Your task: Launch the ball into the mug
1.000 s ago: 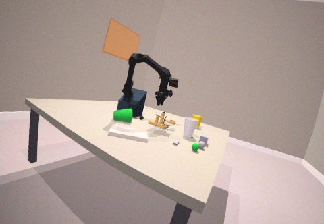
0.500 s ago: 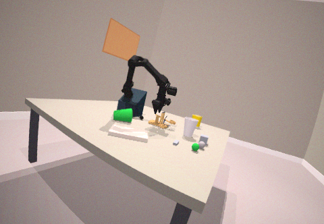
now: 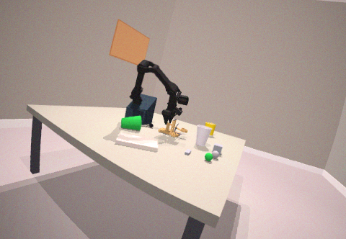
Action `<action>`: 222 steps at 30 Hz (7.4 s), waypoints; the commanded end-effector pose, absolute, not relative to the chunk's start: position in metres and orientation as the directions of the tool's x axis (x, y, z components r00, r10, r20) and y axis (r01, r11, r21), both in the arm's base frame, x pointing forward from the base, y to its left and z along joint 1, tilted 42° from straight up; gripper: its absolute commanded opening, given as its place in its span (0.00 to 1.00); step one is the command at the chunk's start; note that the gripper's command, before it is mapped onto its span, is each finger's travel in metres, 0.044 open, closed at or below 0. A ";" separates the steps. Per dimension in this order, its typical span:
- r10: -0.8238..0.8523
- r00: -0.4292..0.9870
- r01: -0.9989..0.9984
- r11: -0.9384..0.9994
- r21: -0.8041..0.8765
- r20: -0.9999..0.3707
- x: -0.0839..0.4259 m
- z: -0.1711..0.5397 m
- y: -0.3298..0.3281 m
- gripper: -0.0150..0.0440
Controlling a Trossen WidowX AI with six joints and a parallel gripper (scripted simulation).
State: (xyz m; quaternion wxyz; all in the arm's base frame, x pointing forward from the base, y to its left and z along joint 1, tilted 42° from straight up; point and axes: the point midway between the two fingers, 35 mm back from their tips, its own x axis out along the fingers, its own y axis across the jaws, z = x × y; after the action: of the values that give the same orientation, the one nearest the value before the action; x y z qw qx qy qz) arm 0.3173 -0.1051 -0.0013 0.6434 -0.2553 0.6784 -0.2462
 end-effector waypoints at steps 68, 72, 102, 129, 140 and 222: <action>-0.641 -0.043 0.641 0.571 -0.513 -0.767 0.299 -0.110 0.056 0.25; -0.649 -0.045 0.737 0.491 -0.464 -0.759 0.287 -0.135 0.081 0.25; -0.654 -0.045 0.771 0.457 -0.442 -0.755 0.286 -0.170 0.075 0.25; -0.651 -0.057 0.774 0.450 -0.446 -0.757 0.283 -0.182 0.065 0.70; -0.648 -0.058 0.772 0.453 -0.445 -0.760 0.289 -0.115 0.124 1.00; -0.651 -0.046 -0.997 -0.022 0.079 -0.758 0.286 -0.113 0.128 1.00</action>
State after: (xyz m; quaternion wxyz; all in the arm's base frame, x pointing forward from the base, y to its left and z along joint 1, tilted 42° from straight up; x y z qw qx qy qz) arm 0.2869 0.1275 -0.1134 0.3000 -0.6240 0.6615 0.2882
